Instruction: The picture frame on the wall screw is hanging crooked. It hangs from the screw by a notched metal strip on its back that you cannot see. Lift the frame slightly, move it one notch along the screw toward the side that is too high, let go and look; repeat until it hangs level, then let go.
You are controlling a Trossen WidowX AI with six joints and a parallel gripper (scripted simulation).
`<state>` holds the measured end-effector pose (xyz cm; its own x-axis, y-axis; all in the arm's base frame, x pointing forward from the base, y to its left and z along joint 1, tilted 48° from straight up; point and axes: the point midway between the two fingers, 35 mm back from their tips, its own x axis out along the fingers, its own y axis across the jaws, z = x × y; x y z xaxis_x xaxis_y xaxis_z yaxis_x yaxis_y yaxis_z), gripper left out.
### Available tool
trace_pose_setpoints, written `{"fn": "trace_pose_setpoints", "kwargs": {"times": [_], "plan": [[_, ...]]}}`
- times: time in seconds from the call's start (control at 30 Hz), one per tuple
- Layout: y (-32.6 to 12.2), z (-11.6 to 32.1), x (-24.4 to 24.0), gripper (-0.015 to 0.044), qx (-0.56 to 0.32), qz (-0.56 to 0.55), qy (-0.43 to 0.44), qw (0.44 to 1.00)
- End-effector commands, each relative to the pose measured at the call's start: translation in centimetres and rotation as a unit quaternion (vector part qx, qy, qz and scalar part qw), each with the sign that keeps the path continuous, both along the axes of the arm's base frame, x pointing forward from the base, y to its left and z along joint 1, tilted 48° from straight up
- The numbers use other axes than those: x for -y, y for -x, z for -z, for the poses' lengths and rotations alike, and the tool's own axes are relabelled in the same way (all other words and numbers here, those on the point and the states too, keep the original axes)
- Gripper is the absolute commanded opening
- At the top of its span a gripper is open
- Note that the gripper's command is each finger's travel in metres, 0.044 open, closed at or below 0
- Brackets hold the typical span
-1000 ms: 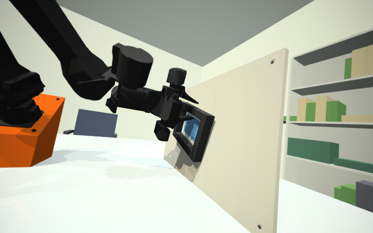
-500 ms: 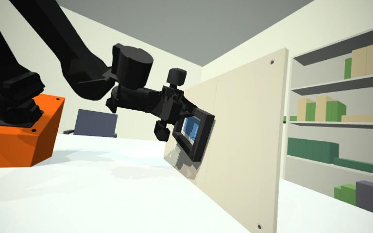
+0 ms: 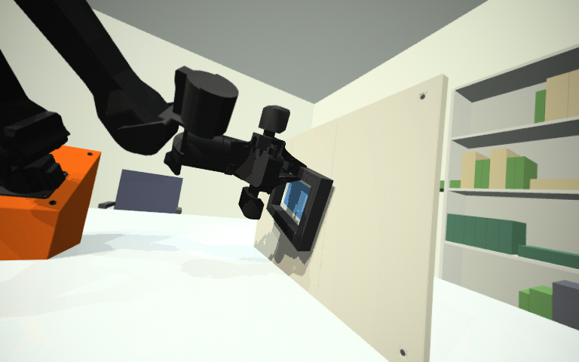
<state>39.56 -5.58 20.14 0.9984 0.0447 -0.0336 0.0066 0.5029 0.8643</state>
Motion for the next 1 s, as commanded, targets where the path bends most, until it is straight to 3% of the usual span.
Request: {"fn": "trace_pose_setpoints", "kwargs": {"times": [0.0,0.97], "plan": [[-0.03,-0.3,-0.16,0.0,0.002,-0.002,-0.002,1.0],[-0.04,-1.0,-0.56,0.0,0.002,-0.002,-0.002,1.0]]}}
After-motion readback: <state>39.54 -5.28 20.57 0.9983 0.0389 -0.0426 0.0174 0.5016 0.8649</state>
